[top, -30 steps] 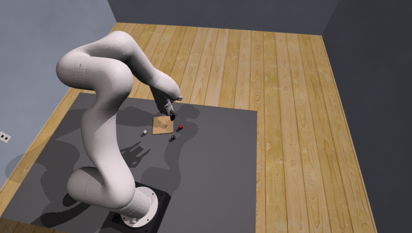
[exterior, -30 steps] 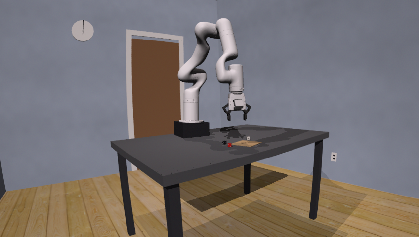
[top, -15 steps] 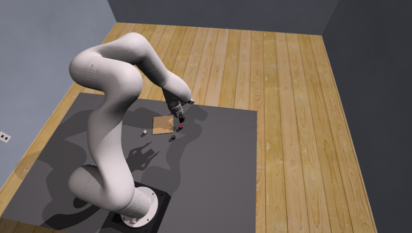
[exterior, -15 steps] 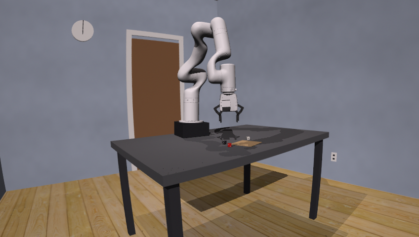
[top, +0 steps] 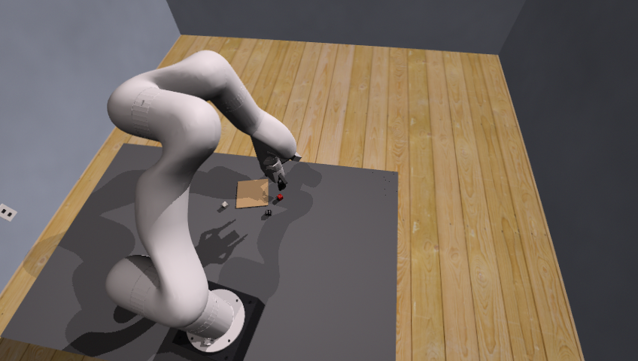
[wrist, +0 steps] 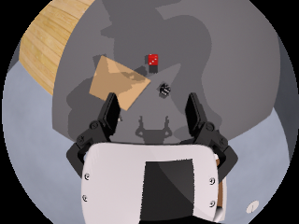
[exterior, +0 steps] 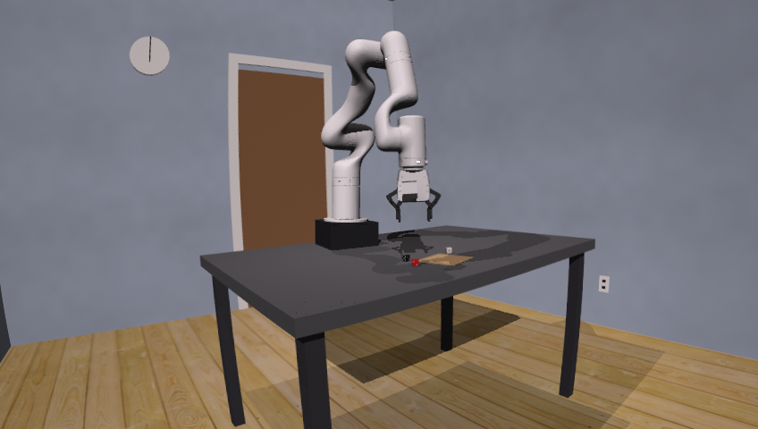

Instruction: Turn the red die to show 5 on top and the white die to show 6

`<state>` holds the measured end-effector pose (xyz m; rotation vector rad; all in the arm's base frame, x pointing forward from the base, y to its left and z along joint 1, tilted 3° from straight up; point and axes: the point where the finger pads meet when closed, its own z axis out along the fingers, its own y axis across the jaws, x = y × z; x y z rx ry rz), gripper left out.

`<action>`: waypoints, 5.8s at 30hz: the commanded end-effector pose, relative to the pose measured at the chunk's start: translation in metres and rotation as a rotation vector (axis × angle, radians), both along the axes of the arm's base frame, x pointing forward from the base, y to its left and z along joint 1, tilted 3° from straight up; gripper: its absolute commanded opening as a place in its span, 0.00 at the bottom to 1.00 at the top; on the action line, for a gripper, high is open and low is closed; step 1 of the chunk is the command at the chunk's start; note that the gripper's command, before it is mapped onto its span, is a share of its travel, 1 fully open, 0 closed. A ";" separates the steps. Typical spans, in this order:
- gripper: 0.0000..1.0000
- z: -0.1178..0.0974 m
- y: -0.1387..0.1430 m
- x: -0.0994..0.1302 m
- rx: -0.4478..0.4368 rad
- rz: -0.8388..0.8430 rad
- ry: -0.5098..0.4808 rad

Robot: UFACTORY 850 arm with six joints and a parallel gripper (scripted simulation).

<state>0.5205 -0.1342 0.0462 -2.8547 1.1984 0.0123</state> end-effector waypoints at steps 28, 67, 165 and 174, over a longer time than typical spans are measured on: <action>1.00 -0.013 0.002 0.001 -0.010 0.869 -0.041; 1.00 -0.031 0.005 0.000 -0.023 1.974 -0.089; 0.36 -0.052 0.008 -0.001 -0.034 3.117 -0.138; 0.36 -0.059 0.008 -0.001 -0.035 3.117 -0.140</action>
